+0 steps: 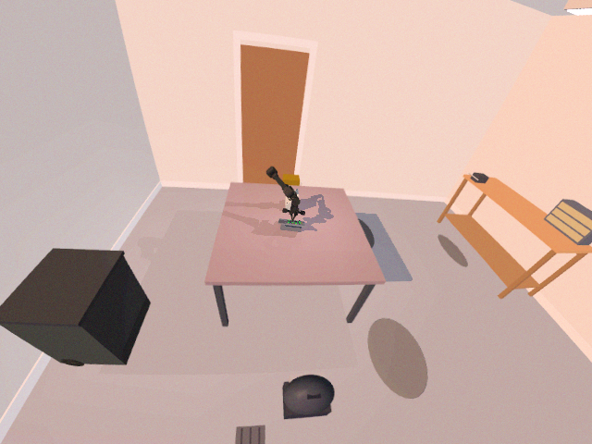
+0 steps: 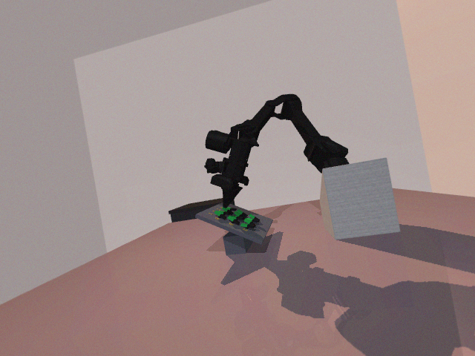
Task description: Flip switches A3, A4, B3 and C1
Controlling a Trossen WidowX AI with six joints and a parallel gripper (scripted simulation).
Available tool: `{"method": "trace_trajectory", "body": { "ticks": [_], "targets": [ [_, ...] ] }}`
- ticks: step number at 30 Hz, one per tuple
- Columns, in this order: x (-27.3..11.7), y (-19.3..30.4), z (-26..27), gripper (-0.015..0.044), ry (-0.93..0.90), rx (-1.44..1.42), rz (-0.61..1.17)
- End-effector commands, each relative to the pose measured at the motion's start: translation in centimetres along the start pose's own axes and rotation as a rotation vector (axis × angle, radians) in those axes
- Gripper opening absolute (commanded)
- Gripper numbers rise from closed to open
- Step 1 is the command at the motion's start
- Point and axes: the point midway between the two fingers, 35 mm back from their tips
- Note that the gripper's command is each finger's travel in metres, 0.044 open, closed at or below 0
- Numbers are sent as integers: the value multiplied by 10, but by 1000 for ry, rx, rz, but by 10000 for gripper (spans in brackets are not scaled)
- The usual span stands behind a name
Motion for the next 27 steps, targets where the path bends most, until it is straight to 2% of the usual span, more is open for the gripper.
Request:
{"method": "trace_trajectory", "body": {
  "ticks": [1, 27],
  "targets": [
    [1, 2, 1, 0, -3, -9, 3],
    [4, 2, 1, 0, -3, -9, 3]
  ]
}}
Point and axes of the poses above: the point midway between the two fingers, 35 mm back from their tips, its own x axis out along the fingers, its own z axis across the jaws, y = z × x, and after that the axes turned 6 degrees about -x, right-handed
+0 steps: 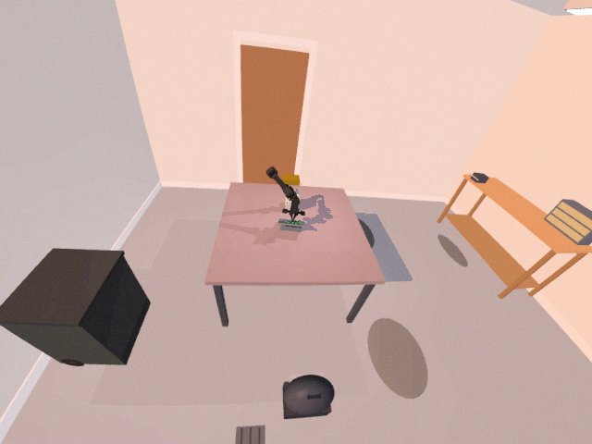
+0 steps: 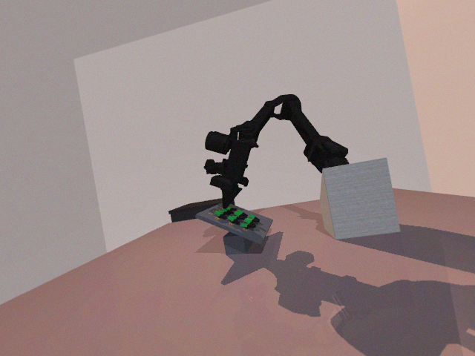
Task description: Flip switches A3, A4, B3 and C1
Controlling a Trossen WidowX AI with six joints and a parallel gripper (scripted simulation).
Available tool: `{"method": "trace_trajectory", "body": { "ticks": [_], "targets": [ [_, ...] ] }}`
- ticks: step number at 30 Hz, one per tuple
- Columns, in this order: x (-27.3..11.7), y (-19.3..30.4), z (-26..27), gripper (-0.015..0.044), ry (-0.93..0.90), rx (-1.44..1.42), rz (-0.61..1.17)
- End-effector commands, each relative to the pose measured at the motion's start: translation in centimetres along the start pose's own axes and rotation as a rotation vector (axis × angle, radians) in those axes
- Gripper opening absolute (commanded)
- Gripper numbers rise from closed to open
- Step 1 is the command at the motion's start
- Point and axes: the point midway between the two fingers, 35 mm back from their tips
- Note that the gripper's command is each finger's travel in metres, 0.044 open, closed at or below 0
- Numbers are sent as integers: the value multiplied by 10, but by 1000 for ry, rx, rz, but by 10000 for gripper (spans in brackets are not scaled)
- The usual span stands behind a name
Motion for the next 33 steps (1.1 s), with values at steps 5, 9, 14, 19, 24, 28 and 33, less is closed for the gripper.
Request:
{"method": "trace_trajectory", "body": {
  "ticks": [5, 9, 14, 19, 24, 28, 33],
  "targets": [
    [2, 2, 1, 0, -3, -10, 5],
    [2, 2, 1, 0, -3, -10, 5],
    [-32, 1, 3, 0, -10, -7, -9],
    [-63, 4, 2, 0, -4, -10, -19],
    [-63, 18, -17, 0, -4, -11, -18],
    [-62, 26, -27, 0, -3, -12, -18],
    [-40, 26, -27, 0, -2, -11, -34]
  ]
}}
Point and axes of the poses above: the point midway between the two fingers, 35 mm back from their tips, its own x axis out along the fingers, its own z axis across the jaws, y = z × x, and after that the axes turned 6 degrees about -x, right-handed
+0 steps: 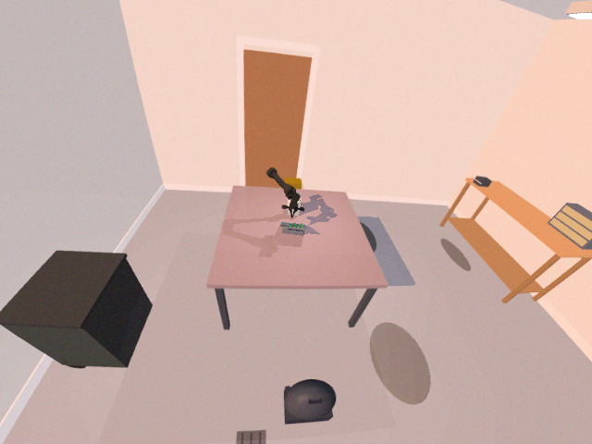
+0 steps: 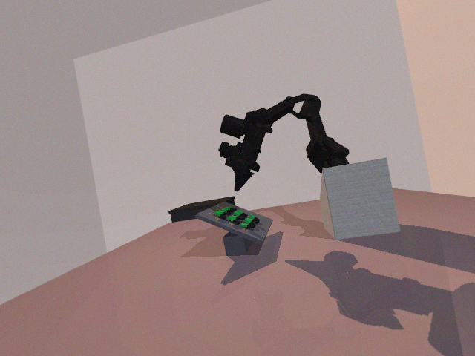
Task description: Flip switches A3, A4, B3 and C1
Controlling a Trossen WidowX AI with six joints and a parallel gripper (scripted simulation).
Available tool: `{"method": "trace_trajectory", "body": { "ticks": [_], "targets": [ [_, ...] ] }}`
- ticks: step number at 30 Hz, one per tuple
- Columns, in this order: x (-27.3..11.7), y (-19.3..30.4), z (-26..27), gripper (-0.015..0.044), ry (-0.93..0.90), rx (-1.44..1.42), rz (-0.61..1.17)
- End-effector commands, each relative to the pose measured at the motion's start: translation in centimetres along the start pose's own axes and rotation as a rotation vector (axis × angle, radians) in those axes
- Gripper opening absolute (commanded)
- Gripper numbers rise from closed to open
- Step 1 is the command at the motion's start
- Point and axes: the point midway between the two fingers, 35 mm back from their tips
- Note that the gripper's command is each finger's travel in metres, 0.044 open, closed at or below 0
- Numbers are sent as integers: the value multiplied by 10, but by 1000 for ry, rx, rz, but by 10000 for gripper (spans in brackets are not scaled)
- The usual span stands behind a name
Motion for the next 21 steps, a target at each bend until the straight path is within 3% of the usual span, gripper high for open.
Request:
{"method": "trace_trajectory", "body": {
  "ticks": [1, 21],
  "targets": [
    [23, 9, -1, 0, 5, -17, 5],
    [48, 10, -2, 0, 9, -18, 0]
  ]
}}
Point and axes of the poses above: the point midway between the two fingers, 35 mm back from their tips, its own x axis out along the fingers, its own z axis across the jaws, y = z × x, and after that the axes turned 6 degrees about -x, right-handed
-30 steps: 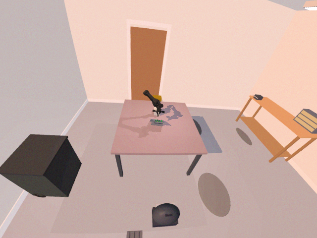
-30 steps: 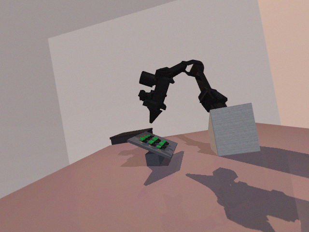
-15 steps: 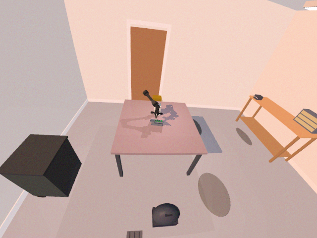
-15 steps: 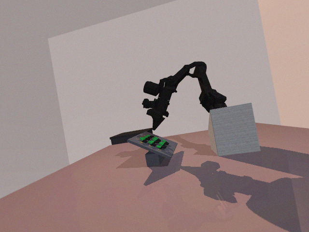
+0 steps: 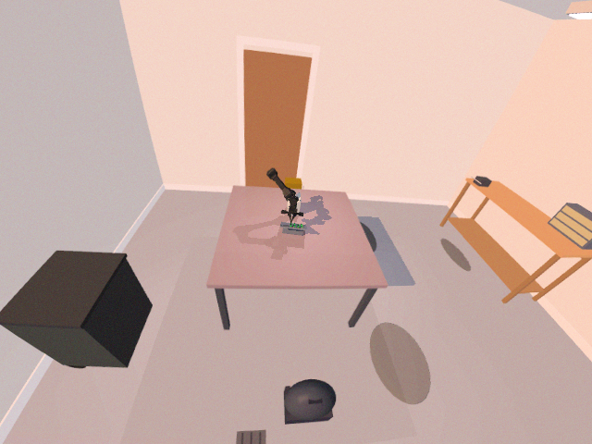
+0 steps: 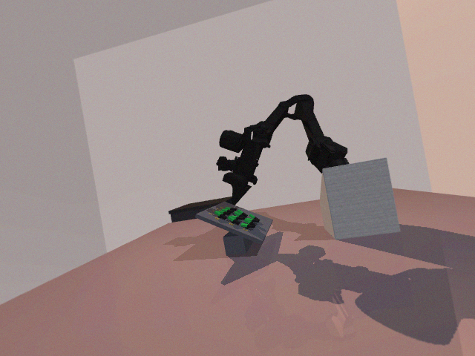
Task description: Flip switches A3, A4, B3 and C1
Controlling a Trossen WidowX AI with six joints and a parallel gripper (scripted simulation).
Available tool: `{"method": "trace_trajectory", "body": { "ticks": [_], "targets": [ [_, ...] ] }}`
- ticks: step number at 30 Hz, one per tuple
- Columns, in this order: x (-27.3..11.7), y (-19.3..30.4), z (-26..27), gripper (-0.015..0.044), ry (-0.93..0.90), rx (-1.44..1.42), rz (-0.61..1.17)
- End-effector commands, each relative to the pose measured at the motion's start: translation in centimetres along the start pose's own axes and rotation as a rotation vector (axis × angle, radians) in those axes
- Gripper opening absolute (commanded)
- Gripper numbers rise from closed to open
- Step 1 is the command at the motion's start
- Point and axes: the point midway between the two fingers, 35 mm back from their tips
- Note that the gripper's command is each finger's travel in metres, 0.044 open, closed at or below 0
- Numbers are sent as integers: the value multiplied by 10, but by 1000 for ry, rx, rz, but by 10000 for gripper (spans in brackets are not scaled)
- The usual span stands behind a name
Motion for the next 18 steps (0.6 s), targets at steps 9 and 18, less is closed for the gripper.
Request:
{"method": "trace_trajectory", "body": {
  "ticks": [9, 18],
  "targets": [
    [9, 5, 1, 0, -2, -14, 11],
    [9, 5, 1, 0, -2, -14, 11]
  ]
}}
Point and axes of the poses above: the point midway between the two fingers, 35 mm back from their tips, its own x axis out along the fingers, its own z axis across the jaws, y = z × x, and after that the axes turned 6 degrees about -x, right-handed
